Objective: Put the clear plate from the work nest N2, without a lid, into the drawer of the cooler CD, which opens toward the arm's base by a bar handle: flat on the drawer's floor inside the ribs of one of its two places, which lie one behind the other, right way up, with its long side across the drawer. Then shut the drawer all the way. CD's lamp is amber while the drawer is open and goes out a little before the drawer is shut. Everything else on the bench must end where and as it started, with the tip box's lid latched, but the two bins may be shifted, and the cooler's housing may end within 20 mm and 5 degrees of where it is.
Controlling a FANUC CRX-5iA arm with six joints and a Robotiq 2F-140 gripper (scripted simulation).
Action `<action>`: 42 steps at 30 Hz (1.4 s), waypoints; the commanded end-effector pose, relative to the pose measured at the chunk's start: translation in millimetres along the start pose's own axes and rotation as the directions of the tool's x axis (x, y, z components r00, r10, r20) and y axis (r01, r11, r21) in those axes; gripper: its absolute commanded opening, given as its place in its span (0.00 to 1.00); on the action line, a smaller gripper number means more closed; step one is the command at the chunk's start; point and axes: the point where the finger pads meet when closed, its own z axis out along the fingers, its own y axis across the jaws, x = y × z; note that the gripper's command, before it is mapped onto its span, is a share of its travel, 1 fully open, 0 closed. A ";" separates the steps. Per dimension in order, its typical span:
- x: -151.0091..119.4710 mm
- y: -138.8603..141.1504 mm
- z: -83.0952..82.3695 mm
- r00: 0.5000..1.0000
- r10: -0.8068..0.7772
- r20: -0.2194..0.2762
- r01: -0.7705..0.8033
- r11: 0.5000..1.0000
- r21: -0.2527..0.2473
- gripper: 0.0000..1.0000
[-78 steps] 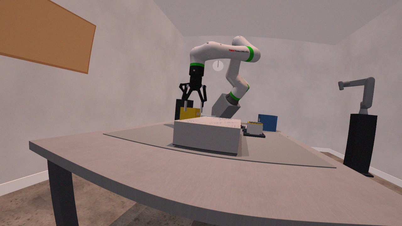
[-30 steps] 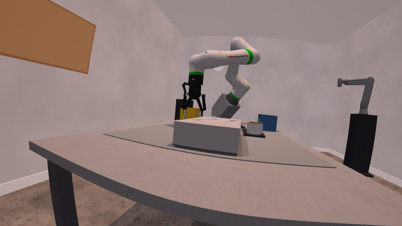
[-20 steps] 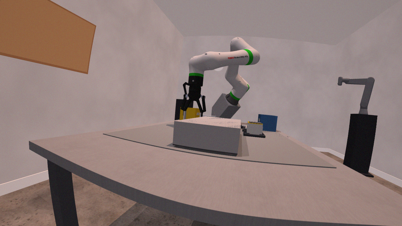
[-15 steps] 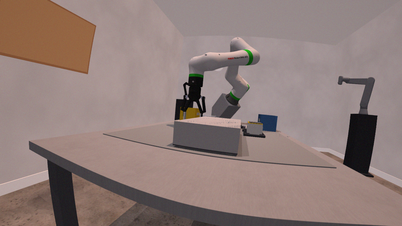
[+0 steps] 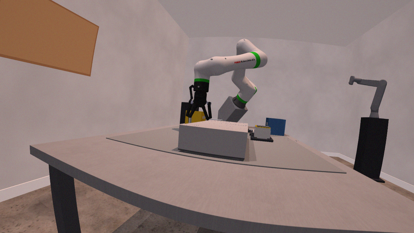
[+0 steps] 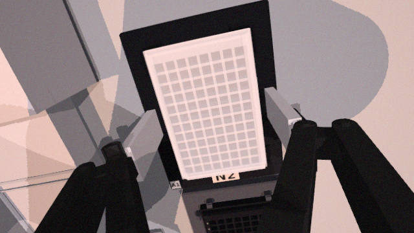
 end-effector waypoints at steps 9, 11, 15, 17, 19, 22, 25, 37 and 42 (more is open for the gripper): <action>0.2 0.2 -0.1 1.000 0.000 0.000 0.000 1.000 0.000 0.64; 0.2 0.2 -0.1 1.000 0.000 0.000 0.000 1.000 0.000 0.64; 0.2 0.2 -0.1 1.000 0.000 0.000 0.000 1.000 0.000 0.62; 0.2 0.2 -0.1 1.000 0.000 0.000 0.000 1.000 0.000 0.61; 0.2 0.2 -0.1 1.000 0.000 0.000 0.000 1.000 0.000 0.60; 0.2 0.2 -0.1 1.000 0.000 0.000 0.000 1.000 0.000 0.58; 0.2 0.2 -0.1 1.000 0.000 0.000 0.000 1.000 0.000 0.57; 0.2 0.2 -0.1 1.000 0.000 0.000 0.000 1.000 0.000 0.00; 0.2 0.2 -0.1 1.000 0.000 0.000 0.000 1.000 0.000 0.00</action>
